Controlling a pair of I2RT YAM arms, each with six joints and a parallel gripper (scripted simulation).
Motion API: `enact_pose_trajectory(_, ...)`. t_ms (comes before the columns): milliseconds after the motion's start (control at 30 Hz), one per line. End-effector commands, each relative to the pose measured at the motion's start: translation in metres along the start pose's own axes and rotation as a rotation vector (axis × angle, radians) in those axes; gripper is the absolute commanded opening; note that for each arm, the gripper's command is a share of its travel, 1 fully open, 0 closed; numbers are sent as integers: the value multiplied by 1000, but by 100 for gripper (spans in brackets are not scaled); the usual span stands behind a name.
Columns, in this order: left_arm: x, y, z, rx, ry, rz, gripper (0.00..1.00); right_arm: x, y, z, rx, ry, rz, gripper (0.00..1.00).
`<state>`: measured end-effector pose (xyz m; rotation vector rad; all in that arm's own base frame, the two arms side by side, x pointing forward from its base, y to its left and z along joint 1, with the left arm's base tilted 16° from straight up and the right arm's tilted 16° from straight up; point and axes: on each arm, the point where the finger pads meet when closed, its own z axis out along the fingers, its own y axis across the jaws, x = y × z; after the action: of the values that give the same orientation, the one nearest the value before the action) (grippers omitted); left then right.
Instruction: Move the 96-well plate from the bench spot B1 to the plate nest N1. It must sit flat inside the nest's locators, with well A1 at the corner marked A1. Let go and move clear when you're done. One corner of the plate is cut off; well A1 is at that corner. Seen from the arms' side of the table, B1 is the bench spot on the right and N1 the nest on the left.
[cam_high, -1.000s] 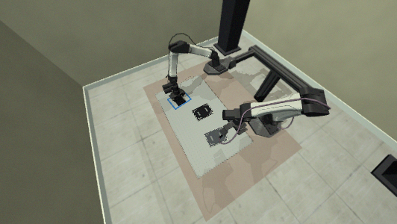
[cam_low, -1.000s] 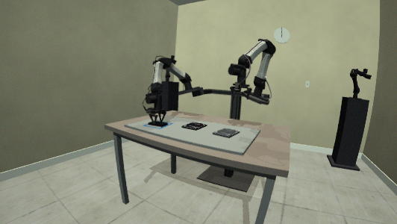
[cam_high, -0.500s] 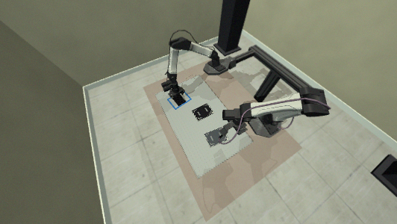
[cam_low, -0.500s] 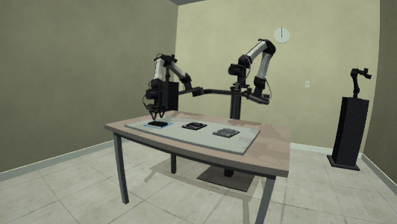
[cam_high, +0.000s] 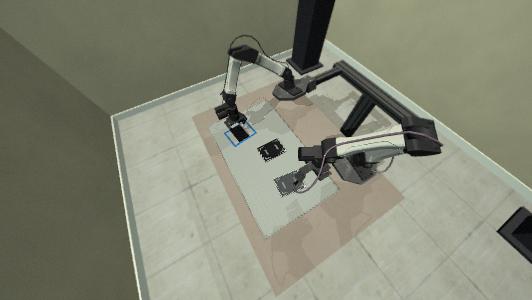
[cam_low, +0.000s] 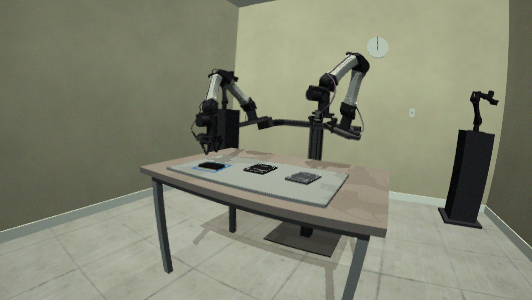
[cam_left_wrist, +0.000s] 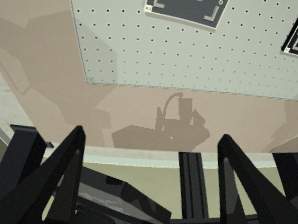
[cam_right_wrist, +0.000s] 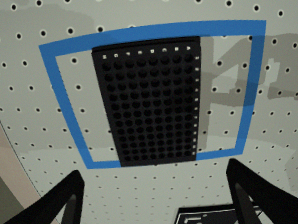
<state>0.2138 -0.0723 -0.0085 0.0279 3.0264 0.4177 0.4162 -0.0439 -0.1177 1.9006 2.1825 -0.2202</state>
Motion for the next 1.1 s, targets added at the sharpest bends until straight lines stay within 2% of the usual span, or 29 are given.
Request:
enact_pose_trajectory(0,7,2,-2,3,9,1,100,1,3,-27,-19,-13,-3,100)
enact_pose_trajectory(1067,7,2,-2,3,9,1,100,-1,3,-19,-12,-5,2,100)
